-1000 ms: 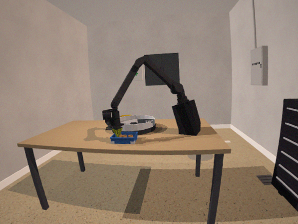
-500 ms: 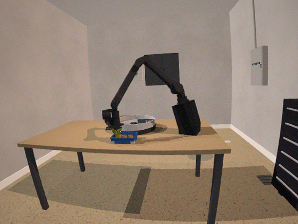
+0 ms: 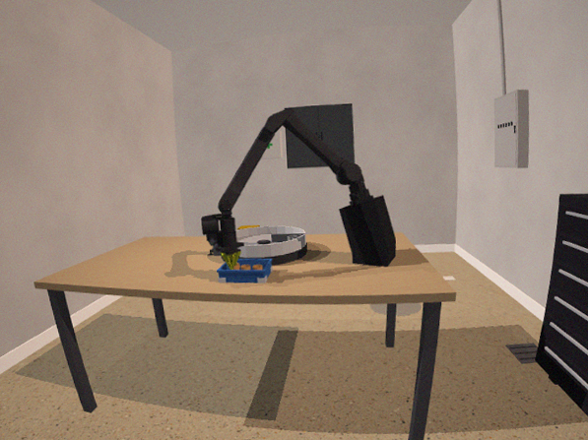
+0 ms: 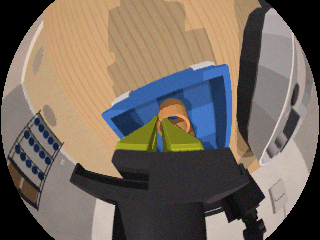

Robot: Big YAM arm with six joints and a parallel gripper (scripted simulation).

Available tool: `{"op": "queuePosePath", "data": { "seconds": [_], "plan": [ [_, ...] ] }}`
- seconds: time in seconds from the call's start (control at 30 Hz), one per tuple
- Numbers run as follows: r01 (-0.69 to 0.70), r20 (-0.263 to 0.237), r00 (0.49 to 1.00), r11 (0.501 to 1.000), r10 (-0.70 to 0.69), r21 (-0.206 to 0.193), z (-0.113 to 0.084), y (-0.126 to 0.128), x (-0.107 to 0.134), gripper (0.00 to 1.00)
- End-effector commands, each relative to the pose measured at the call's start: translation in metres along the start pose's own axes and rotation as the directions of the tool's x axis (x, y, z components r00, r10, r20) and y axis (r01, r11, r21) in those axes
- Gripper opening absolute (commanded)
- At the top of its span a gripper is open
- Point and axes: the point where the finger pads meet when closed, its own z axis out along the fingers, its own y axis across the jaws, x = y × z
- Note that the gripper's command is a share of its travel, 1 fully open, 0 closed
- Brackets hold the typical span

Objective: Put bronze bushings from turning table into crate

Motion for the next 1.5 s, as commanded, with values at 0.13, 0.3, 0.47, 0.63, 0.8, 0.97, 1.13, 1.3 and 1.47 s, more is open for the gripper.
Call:
{"op": "queuePosePath", "data": {
  "seconds": [0.13, 0.3, 0.47, 0.63, 0.8, 0.97, 1.13, 1.3, 1.47],
  "plan": [
    [-0.011, 0.048, 0.999, 0.999, 0.013, -0.049, -0.015, 0.016, -0.029, 0.0],
    [-0.011, 0.048, 0.999, 0.999, 0.013, -0.049, -0.015, 0.016, -0.029, 0.0],
    [-0.011, 0.048, 0.999, 0.999, 0.013, -0.049, -0.015, 0.016, -0.029, 0.0],
    [-0.006, 0.024, 1.0, 1.0, 0.006, -0.023, -0.006, 0.009, -0.026, 0.0],
    [-0.011, 0.043, 0.999, 0.999, 0.013, -0.043, -0.023, 0.014, -0.037, 0.0],
    [0.001, 0.044, 0.999, 0.999, 0.001, -0.046, -0.025, 0.019, -0.032, 0.0],
    [0.001, 0.044, 0.999, 0.999, 0.001, -0.046, -0.025, 0.019, -0.032, 0.0],
    [0.001, 0.044, 0.999, 0.999, 0.001, -0.046, -0.025, 0.019, -0.032, 0.0],
    [0.001, 0.044, 0.999, 0.999, 0.001, -0.046, -0.025, 0.019, -0.032, 0.0]
  ]
}}
